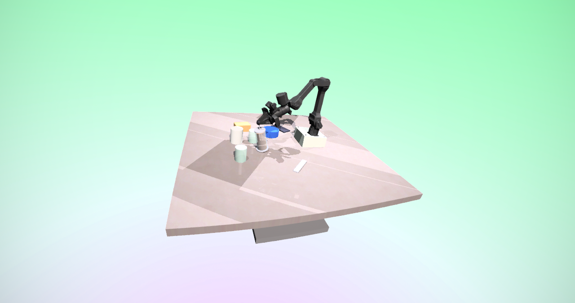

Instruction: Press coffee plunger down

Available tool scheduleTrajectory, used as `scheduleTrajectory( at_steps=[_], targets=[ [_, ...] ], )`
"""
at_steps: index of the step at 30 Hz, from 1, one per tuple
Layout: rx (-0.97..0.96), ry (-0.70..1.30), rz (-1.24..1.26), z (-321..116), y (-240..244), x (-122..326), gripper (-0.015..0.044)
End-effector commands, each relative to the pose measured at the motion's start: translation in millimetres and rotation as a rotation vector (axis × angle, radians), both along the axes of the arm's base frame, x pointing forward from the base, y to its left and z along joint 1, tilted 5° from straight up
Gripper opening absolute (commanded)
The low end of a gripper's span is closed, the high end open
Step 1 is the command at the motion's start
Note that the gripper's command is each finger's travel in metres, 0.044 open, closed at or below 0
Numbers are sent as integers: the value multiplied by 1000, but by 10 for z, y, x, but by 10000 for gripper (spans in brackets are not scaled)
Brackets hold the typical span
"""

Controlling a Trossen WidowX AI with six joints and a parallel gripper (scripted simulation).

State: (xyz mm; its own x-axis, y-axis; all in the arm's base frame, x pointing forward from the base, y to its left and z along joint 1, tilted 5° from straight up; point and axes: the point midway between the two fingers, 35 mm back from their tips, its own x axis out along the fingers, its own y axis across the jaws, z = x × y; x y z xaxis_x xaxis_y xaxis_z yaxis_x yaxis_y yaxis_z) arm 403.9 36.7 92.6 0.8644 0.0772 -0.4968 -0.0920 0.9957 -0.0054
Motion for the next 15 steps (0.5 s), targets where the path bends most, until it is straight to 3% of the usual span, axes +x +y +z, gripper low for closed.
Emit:
scheduleTrajectory(
  at_steps=[1,15],
  targets=[
    [-3,56,1,-170,-3,-37,116],
    [-3,56,1,-158,-1,2,116]
  ],
)
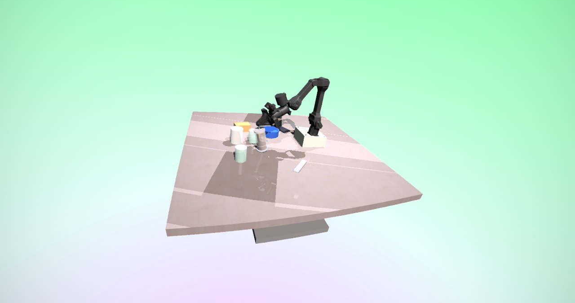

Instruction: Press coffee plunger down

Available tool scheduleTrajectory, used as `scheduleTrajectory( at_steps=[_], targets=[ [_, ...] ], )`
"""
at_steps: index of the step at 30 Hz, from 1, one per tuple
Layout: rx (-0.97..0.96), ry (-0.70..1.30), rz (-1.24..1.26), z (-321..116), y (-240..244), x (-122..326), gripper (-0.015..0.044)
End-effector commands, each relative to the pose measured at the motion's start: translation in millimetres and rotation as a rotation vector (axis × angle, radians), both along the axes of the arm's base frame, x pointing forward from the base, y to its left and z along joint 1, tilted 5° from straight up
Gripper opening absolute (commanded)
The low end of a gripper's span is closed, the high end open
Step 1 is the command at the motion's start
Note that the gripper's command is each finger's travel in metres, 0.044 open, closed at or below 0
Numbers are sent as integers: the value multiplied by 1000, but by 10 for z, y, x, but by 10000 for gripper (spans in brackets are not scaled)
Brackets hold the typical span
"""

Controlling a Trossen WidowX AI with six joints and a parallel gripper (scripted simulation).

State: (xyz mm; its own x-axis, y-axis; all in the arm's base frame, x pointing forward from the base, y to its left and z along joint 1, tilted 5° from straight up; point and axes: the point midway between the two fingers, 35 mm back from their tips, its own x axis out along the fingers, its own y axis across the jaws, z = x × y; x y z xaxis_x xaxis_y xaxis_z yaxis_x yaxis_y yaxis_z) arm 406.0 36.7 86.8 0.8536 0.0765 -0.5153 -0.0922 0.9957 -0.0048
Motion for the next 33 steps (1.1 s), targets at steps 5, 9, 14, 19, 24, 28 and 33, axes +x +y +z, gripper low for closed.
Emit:
scheduleTrajectory(
  at_steps=[5,9,14,19,24,28,33],
  targets=[
    [-2,34,1,-97,-1,-8,116],
    [-2,34,1,-95,-1,-1,116],
    [-2,34,1,-92,0,9,116],
    [-2,34,1,-89,0,21,116],
    [-2,34,1,-87,1,32,116],
    [-2,34,1,-87,1,41,116],
    [-2,34,1,-86,2,52,116]
  ],
)
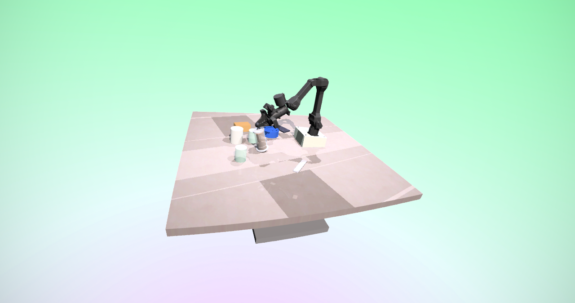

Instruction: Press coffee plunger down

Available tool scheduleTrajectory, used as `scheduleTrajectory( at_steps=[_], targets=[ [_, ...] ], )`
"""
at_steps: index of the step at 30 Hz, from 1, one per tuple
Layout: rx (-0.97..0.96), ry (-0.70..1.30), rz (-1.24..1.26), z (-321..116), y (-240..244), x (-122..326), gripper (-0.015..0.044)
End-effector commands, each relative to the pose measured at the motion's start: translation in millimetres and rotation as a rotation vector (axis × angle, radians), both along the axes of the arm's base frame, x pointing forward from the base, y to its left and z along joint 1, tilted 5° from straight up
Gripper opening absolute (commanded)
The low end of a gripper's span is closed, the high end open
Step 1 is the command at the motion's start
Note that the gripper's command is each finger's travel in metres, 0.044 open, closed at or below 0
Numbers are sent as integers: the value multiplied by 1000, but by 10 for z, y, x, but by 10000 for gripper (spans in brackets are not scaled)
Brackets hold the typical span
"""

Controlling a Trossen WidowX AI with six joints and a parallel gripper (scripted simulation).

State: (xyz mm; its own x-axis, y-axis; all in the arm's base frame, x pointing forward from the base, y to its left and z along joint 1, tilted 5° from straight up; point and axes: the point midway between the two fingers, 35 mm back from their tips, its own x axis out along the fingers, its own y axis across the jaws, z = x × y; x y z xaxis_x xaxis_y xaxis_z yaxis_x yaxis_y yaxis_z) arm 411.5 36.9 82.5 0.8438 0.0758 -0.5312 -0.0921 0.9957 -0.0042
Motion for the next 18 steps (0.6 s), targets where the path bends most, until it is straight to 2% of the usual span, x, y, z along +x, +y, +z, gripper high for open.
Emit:
scheduleTrajectory(
  at_steps=[1,18],
  targets=[
    [0,15,1,-43,0,-1,116],
    [0,15,1,-44,1,36,116]
  ],
)
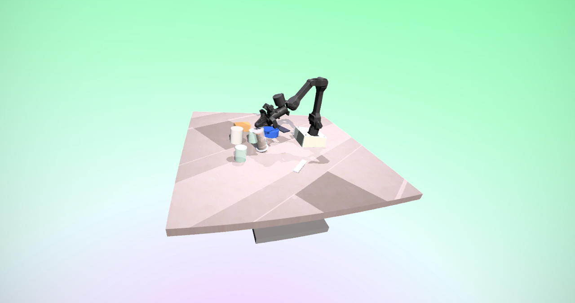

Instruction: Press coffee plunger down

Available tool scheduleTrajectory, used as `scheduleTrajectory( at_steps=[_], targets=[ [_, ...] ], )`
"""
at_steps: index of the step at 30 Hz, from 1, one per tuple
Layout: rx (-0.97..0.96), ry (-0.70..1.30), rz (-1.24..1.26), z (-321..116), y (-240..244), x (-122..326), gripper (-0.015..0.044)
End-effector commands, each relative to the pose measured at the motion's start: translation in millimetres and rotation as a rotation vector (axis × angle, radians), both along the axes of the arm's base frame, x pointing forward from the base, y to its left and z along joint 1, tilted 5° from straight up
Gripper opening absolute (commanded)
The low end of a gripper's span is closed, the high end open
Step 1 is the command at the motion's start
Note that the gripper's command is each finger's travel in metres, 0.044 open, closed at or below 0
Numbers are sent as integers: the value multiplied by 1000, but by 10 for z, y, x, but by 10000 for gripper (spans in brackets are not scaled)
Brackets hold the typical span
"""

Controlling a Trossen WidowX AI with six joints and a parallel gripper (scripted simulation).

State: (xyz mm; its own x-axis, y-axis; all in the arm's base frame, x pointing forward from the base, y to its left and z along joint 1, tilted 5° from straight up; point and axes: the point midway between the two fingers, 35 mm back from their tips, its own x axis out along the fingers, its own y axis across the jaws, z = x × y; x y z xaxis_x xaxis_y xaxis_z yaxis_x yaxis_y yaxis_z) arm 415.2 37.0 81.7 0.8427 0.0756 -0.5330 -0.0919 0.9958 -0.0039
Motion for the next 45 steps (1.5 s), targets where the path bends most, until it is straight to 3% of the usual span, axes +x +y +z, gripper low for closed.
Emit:
scheduleTrajectory(
  at_steps=[1,24,36,45],
  targets=[
    [-1,13,1,-36,0,1,116],
    [0,2,0,-7,1,27,116],
    [0,2,0,-7,1,27,431],
    [7,-12,3,154,27,-3,440]
  ],
)
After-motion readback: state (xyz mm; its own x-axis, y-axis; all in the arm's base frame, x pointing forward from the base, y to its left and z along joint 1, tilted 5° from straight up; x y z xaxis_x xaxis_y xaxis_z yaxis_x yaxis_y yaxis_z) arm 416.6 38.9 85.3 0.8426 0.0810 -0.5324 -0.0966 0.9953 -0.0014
